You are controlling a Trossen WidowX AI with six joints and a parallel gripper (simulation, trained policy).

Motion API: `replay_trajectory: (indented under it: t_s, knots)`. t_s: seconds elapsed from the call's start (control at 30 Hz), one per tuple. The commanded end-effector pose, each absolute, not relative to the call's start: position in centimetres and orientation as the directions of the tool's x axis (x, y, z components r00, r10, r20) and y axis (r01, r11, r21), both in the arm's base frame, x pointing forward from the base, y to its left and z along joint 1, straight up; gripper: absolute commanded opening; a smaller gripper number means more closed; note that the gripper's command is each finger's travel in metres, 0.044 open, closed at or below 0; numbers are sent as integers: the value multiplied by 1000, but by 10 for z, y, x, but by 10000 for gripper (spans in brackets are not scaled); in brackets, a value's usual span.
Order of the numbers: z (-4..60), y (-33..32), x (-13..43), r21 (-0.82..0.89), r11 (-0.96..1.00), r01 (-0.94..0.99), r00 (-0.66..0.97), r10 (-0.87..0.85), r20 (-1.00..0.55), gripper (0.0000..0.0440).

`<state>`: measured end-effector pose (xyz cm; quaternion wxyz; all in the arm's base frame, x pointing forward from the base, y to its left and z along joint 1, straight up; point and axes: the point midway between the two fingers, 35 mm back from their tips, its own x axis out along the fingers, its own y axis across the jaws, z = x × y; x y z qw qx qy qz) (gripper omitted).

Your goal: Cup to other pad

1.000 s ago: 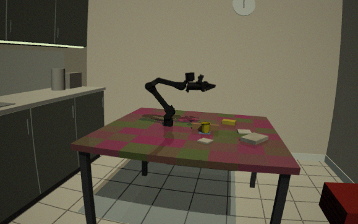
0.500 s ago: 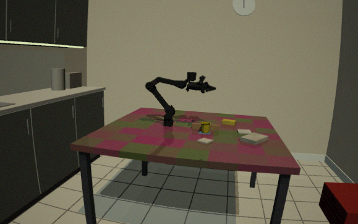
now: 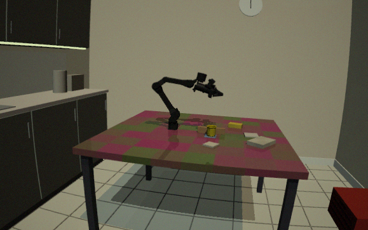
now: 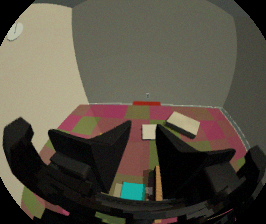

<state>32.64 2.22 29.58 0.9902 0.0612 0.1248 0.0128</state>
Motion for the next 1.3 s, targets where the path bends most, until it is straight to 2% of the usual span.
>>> replay_trajectory:
  t_s: [0.0, 0.43, 1.27]
  knots:
    - [288, 28, 329, 148, 989, -10, 949, 56, -310, 163]
    - [271, 39, 333, 190, 981, 31, 869, 67, -490, 181]
    - [236, 39, 329, 118, 986, 115, 609, 24, -793, 127]
